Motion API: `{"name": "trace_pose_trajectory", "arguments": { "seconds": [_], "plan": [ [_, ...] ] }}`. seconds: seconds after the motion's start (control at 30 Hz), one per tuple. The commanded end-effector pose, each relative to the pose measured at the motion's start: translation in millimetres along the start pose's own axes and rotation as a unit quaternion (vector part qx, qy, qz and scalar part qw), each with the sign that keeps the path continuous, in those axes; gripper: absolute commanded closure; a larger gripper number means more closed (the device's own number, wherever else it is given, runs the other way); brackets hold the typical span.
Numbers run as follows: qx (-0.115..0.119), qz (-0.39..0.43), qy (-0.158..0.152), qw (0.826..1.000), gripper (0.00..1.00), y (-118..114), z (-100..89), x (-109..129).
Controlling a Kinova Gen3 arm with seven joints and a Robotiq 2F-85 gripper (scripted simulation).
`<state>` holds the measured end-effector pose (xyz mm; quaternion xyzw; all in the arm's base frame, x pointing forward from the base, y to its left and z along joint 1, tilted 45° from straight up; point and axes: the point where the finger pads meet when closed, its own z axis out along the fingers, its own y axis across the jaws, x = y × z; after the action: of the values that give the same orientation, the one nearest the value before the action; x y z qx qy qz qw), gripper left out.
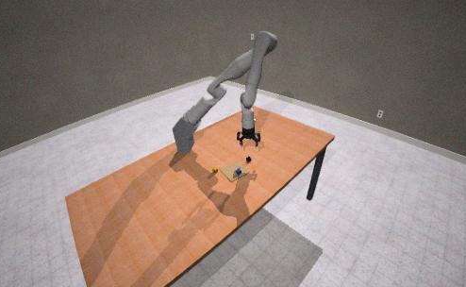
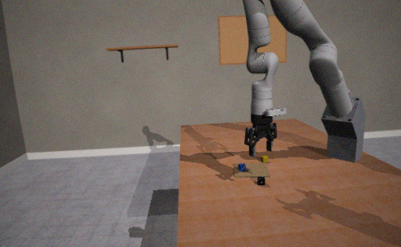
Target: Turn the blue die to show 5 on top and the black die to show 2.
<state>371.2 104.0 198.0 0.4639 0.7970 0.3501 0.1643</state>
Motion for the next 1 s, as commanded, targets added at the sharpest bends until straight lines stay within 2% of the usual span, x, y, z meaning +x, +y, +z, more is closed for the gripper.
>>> {"name": "trace_pose_trajectory", "arguments": {
  "seconds": [0.0,0.3,0.37,0.73,0.97],
  "plan": [
    [-0.004,-0.048,0.005,0.999,0.0,4,3.7,4],
    [-0.001,-0.181,0.004,0.983,0.0,2,9.6,2],
    [-0.001,-0.181,0.004,0.983,0.0,2,9.6,2],
    [0.004,-0.309,0.003,0.951,0.0,0,15.6,1],
    [0.005,-0.348,0.003,0.937,0.0,-1,17.5,0]
  ]
}}
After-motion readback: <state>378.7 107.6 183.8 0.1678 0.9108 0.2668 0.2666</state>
